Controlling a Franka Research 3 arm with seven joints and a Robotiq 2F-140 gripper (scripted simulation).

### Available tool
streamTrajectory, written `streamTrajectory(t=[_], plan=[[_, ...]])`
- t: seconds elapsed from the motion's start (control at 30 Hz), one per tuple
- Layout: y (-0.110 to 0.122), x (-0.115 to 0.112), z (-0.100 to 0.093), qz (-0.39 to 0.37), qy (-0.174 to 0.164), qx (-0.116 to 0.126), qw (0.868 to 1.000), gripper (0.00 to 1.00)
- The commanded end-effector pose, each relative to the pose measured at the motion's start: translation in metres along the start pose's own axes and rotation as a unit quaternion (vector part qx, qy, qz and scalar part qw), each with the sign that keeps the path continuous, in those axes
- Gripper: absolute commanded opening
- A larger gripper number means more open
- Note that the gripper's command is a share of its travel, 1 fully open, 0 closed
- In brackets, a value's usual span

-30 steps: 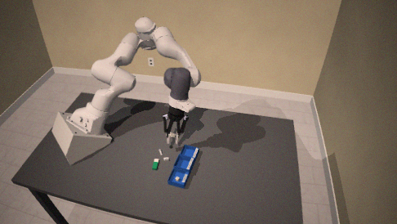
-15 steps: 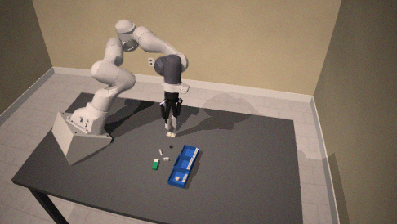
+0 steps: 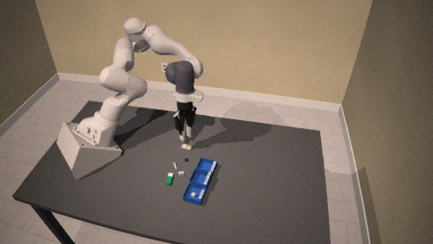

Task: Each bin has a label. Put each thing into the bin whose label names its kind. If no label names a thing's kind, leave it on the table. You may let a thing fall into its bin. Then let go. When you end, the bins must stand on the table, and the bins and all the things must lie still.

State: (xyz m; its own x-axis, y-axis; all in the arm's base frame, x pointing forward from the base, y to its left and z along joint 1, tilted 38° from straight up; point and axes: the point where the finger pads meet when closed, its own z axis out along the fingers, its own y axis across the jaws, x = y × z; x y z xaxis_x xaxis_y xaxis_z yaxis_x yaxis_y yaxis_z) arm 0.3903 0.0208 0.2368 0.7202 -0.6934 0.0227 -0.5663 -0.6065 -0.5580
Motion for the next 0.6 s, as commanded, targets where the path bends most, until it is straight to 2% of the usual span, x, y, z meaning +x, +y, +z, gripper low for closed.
streamTrajectory(t=[0.0, 0.57], plan=[[0.0003, 0.0044, -0.0007, -0.078, -0.001, 0.011, 0.997, 0.25], [0.0019, 0.0055, -0.0006, -0.186, -0.005, 0.032, 0.982, 0.25]])
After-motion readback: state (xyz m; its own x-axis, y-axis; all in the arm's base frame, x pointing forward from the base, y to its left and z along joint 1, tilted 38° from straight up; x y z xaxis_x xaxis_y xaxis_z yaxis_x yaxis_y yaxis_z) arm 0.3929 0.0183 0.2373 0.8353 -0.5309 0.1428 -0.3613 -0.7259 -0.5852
